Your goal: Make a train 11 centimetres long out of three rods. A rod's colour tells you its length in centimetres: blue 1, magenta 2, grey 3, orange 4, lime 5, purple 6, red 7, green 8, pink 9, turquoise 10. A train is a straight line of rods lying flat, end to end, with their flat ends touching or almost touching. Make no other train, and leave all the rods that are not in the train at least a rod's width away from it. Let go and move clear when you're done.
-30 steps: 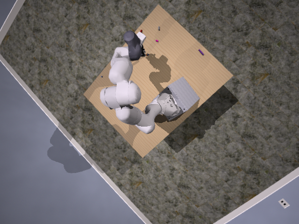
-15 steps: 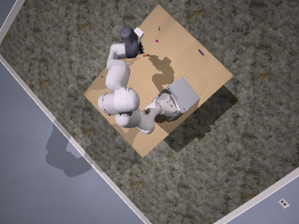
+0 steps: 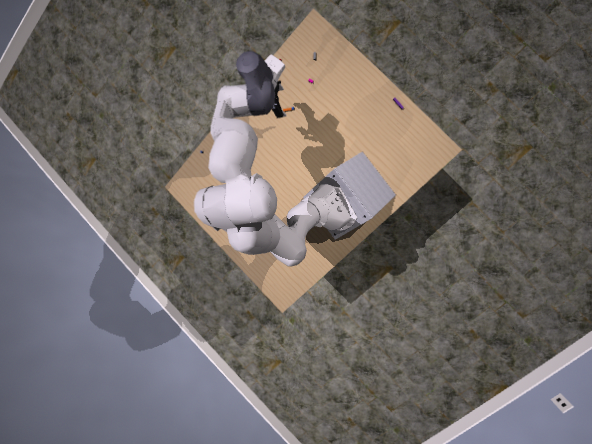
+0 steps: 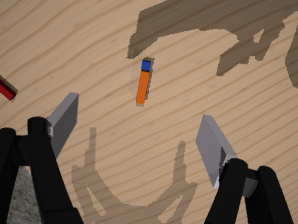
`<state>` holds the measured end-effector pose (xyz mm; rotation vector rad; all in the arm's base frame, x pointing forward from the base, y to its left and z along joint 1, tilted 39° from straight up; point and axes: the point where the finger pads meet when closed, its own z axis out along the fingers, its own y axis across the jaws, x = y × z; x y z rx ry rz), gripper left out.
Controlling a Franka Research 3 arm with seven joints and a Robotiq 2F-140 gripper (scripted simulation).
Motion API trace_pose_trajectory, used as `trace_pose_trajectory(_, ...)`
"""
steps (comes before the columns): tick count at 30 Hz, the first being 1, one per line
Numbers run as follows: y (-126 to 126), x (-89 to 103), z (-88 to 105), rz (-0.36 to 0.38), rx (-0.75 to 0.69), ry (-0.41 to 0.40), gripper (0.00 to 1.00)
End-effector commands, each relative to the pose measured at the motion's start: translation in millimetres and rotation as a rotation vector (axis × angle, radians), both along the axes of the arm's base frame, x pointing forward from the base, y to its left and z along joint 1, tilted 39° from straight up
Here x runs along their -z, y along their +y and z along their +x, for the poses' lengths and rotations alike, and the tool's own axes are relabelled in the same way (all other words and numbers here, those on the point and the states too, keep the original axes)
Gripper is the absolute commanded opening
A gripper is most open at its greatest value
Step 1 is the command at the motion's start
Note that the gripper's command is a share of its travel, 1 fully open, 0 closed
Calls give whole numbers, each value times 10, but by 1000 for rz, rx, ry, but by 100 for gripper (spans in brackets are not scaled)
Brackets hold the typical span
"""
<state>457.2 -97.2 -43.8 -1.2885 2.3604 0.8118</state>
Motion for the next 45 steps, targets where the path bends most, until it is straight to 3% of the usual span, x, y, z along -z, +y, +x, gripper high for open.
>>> trace_pose_trajectory(1, -2, -11, -3, 1, -5, -1, 100)
trace_pose_trajectory(12, -41, 8, -5, 3, 5, 3, 100)
trace_pose_trajectory(20, -864, 489, -198, 33, 203, 95, 100)
trace_pose_trajectory(22, -864, 489, -198, 33, 203, 95, 100)
trace_pose_trajectory(23, -1121, 669, -325, 39, 264, 129, 100)
trace_pose_trajectory(31, -1758, 1195, -817, 49, 420, 235, 100)
trace_pose_trajectory(37, -2165, 1606, -1323, 49, 527, 324, 100)
trace_pose_trajectory(39, -2165, 1606, -1323, 49, 527, 324, 100)
trace_pose_trajectory(40, -2316, 1780, -1570, 47, 570, 365, 100)
trace_pose_trajectory(45, -2533, 2061, -2016, 41, 636, 437, 100)
